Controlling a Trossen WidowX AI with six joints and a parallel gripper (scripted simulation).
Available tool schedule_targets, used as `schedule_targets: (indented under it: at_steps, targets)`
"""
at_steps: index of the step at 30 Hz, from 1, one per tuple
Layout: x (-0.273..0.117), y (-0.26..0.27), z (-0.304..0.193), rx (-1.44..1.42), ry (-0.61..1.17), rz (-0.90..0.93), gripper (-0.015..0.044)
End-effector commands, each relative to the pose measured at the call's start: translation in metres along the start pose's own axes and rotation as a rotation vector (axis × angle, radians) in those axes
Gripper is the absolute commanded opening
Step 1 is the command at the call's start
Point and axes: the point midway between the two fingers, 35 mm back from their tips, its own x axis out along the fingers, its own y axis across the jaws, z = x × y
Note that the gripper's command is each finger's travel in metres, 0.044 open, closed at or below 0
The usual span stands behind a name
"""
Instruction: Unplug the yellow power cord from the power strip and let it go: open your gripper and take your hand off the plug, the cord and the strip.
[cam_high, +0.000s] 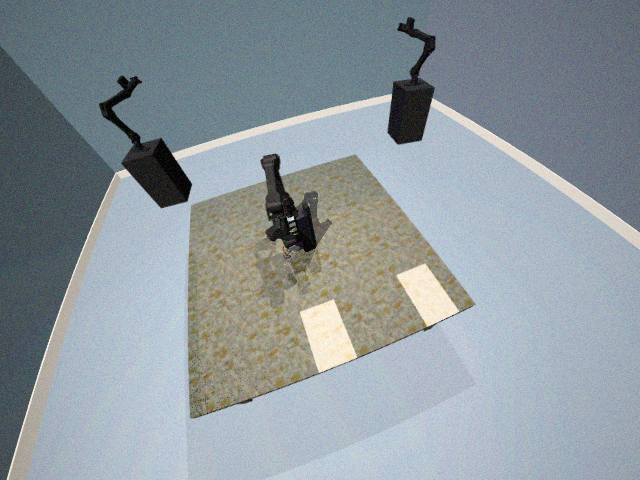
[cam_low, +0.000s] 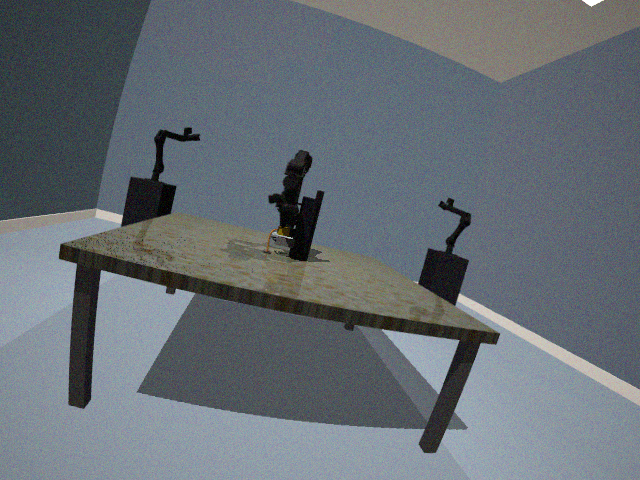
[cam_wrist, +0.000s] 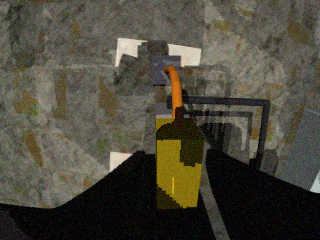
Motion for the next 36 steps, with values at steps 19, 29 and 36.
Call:
schedule_targets:
  at_steps: [19, 29, 36]
  targets:
    - [0.008, -0.001, -0.002, 0.001, -0.002, 0.006, 0.0042]
    - [0.008, -0.001, 0.001, 0.001, -0.002, 0.006, 0.0]
    - [0.008, 0.0, 0.011, 0.002, -0.003, 0.005, 0.0]
